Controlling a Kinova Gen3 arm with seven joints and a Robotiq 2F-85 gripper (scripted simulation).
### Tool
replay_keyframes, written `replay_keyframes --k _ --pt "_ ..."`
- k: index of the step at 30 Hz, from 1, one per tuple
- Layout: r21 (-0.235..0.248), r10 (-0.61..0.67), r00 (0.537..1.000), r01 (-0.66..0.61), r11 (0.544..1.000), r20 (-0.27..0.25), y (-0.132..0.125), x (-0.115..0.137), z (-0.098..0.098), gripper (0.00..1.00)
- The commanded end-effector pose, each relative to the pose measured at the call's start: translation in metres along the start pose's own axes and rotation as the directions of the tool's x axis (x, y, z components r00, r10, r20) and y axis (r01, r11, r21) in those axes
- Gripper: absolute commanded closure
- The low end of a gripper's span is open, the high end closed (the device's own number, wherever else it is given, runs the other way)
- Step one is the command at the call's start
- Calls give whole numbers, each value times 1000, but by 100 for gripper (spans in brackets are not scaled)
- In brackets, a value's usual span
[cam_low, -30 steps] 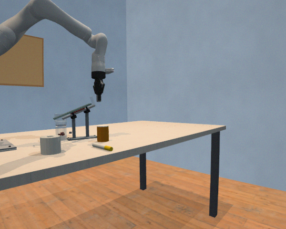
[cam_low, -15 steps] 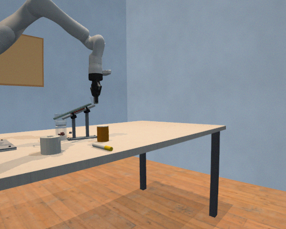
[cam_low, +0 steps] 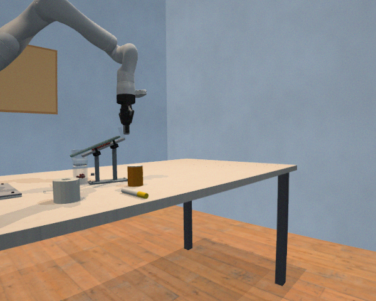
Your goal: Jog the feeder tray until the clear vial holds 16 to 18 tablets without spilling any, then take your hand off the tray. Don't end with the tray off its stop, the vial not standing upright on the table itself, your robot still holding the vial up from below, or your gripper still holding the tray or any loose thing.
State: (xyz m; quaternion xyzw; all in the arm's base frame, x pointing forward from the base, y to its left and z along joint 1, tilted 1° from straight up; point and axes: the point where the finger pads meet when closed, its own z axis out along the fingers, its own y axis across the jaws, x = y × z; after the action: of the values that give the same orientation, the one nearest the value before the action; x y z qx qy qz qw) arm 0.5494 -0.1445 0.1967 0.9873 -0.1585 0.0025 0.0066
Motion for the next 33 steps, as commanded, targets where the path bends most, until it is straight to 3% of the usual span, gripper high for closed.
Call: replay_keyframes --k 1,15,26,33 --pt "3 1 1000 -1 1000 -2 -2 10 -2 100" --pt "3 1 1000 -1 1000 -2 -2 16 -4 100" --pt "3 1 1000 -1 1000 -2 -2 -10 6 100" --pt "3 1 1000 -1 1000 -2 -2 -8 6 100"
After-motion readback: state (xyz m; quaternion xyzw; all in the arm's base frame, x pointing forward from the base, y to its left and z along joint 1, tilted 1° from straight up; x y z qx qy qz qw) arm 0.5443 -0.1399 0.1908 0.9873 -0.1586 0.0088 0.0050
